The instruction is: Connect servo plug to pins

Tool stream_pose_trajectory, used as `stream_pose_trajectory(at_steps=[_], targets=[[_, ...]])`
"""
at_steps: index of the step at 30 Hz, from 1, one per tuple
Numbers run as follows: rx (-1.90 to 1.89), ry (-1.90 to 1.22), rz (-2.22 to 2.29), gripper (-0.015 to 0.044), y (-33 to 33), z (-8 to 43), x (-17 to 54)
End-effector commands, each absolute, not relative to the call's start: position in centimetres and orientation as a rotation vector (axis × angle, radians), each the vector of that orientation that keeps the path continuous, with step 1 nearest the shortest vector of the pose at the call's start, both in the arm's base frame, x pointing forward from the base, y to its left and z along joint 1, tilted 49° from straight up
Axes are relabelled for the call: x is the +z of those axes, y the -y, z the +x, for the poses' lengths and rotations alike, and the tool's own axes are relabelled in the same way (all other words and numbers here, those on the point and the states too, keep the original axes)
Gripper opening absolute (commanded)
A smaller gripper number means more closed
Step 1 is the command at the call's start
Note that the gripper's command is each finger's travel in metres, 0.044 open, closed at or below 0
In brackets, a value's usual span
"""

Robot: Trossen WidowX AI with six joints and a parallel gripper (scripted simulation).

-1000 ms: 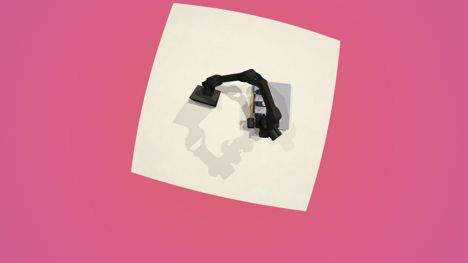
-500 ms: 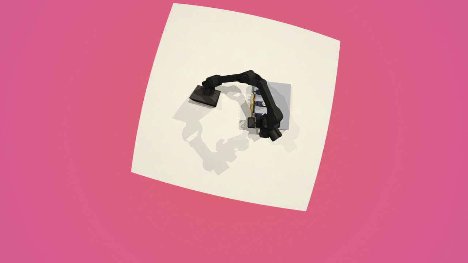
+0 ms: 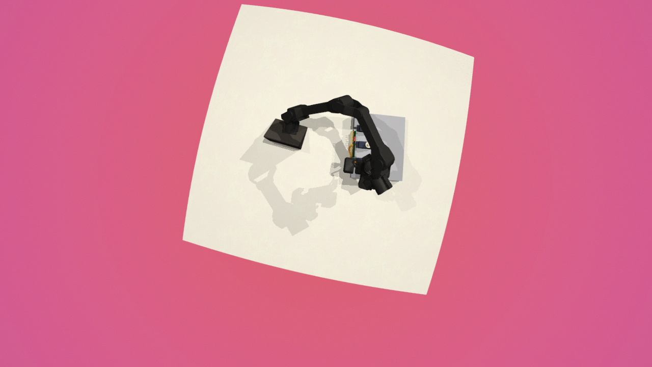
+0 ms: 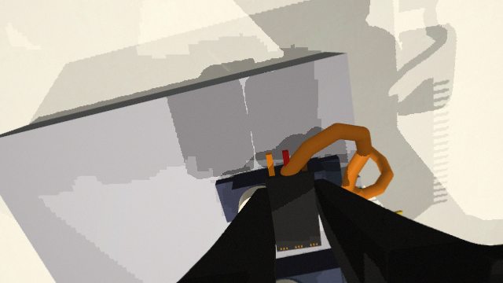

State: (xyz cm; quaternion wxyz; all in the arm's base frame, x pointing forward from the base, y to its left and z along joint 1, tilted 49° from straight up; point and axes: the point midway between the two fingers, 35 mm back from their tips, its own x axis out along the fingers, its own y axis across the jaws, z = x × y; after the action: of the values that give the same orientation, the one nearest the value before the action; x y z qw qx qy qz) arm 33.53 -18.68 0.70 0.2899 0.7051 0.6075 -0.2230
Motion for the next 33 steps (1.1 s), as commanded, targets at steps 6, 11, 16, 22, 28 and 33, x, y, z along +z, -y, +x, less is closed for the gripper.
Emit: stream_pose_trajectory(at_steps=[6,11,16,22,28,33], targets=[[-0.868,-1.603,2.082,0.0,17.6,31.0,2.7],[-1.026,-1.582,2.188,0.0,16.7,29.6,3.7],[-1.191,-1.549,2.29,0.0,15.8,28.2,4.5],[-1.395,-1.496,2.404,0.0,14.6,26.4,5.4],[-1.608,-1.424,2.509,0.0,13.2,24.7,6.2],[-1.792,-1.35,2.587,0.0,12.0,23.1,6.7]])
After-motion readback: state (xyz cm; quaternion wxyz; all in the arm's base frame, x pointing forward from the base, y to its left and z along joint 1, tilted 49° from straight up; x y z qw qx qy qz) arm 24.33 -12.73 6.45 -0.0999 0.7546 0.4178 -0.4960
